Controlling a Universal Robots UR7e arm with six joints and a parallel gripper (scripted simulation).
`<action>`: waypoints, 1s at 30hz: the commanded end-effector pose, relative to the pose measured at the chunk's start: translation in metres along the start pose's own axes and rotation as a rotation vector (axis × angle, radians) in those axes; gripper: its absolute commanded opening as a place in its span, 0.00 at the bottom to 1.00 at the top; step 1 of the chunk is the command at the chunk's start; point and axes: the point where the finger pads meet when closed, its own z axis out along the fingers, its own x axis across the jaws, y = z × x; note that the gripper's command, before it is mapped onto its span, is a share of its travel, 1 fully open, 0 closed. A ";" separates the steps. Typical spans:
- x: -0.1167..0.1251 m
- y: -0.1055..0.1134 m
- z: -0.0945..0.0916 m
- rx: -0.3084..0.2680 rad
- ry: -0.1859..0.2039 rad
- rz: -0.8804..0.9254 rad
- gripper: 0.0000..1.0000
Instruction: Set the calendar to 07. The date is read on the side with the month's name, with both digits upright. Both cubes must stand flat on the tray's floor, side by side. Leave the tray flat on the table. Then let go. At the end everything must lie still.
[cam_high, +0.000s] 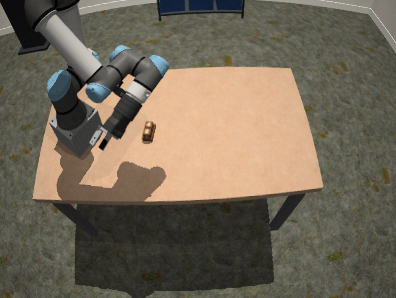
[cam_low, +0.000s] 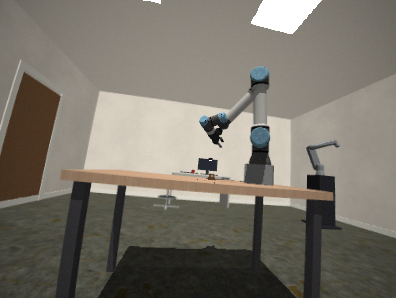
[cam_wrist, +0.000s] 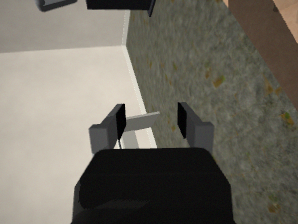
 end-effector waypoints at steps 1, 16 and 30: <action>0.000 0.000 0.000 -0.001 0.000 0.001 1.00; 0.000 0.000 0.000 -0.001 0.000 0.001 1.00; 0.031 -0.013 -0.007 0.021 0.133 -0.048 1.00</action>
